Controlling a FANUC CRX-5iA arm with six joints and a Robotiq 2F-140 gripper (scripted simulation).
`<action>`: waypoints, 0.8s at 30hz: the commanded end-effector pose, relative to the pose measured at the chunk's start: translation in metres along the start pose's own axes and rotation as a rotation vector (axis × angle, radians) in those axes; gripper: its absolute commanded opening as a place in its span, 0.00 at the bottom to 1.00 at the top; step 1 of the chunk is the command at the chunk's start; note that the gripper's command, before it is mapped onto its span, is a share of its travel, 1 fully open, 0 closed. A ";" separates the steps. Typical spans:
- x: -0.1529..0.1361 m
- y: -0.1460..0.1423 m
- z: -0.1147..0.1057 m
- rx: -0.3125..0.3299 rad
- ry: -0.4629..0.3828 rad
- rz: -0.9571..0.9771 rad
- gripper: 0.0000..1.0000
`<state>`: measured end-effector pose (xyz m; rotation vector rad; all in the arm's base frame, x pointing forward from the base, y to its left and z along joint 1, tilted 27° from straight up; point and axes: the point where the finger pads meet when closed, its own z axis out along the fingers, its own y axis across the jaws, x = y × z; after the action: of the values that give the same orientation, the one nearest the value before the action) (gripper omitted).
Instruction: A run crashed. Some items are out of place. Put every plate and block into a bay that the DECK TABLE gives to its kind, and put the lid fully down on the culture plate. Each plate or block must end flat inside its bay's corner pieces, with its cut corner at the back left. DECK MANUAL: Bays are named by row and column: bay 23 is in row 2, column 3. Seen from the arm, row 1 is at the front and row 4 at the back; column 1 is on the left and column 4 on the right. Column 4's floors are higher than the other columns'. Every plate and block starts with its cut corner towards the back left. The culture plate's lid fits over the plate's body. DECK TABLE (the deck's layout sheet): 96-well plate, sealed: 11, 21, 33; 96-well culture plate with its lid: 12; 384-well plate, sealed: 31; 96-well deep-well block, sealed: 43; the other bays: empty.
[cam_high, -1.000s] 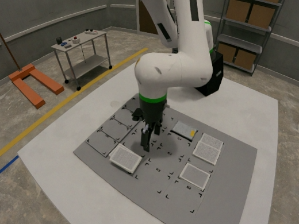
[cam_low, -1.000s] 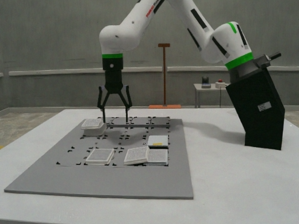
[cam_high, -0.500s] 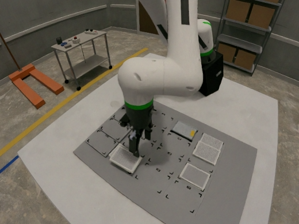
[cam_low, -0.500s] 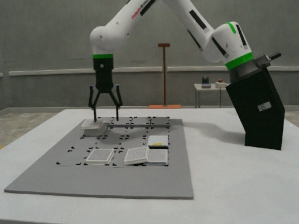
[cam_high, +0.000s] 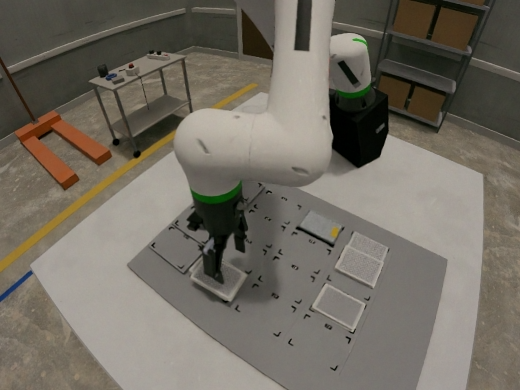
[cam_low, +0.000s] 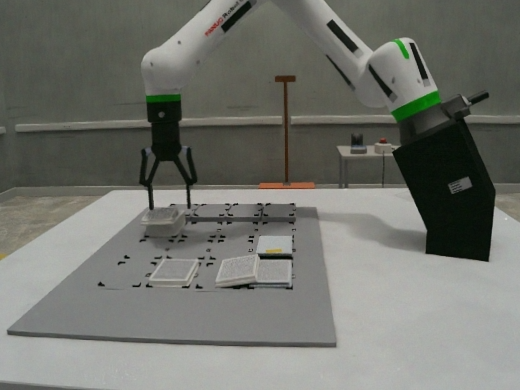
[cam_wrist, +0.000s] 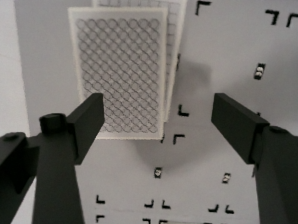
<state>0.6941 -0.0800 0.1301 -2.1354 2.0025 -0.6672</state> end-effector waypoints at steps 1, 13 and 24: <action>0.008 -0.016 -0.001 0.000 -0.001 0.000 0.70; 0.019 -0.035 -0.001 0.000 -0.001 0.000 0.70; 0.019 -0.035 0.006 0.000 -0.001 0.000 0.70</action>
<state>0.7269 -0.0954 0.1438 -2.1366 2.0030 -0.6631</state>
